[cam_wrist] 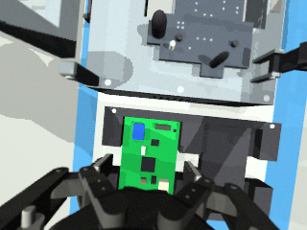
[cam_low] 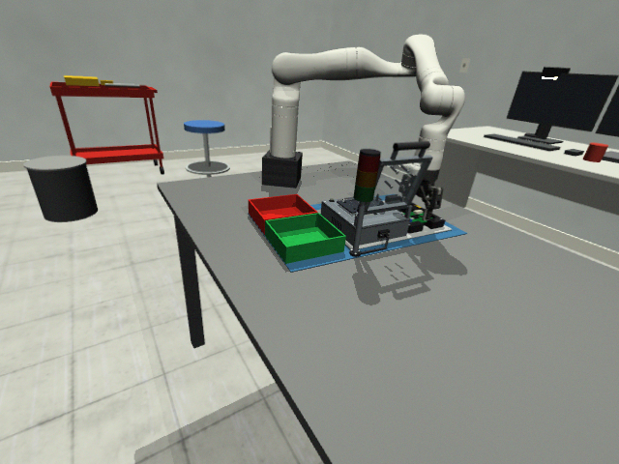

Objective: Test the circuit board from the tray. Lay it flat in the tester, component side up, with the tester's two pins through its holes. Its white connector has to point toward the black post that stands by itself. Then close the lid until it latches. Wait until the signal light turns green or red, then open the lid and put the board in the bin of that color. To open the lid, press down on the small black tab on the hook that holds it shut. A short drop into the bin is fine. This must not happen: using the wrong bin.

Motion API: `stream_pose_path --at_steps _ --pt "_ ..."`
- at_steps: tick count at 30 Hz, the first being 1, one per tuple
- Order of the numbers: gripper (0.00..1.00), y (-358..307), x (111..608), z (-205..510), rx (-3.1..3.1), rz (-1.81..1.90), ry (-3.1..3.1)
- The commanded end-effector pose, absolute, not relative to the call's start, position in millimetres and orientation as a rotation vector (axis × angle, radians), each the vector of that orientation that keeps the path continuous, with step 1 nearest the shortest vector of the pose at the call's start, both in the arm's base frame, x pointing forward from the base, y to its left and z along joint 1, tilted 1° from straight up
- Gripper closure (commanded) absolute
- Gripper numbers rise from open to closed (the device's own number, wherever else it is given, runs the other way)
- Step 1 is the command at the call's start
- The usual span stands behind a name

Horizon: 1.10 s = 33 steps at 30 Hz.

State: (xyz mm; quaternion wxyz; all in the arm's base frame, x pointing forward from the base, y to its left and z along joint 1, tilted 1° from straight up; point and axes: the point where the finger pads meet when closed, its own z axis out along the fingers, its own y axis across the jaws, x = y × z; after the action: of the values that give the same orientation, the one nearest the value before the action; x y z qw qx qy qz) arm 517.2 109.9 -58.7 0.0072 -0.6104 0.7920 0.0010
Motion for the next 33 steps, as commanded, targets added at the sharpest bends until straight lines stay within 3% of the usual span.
stream_pose_path --at_steps 1,33 --pt "0.00 110.1 517.8 -57.9 -1.908 0.002 2.476" --pt "0.00 110.3 518.0 -72.9 -1.908 0.002 2.476"
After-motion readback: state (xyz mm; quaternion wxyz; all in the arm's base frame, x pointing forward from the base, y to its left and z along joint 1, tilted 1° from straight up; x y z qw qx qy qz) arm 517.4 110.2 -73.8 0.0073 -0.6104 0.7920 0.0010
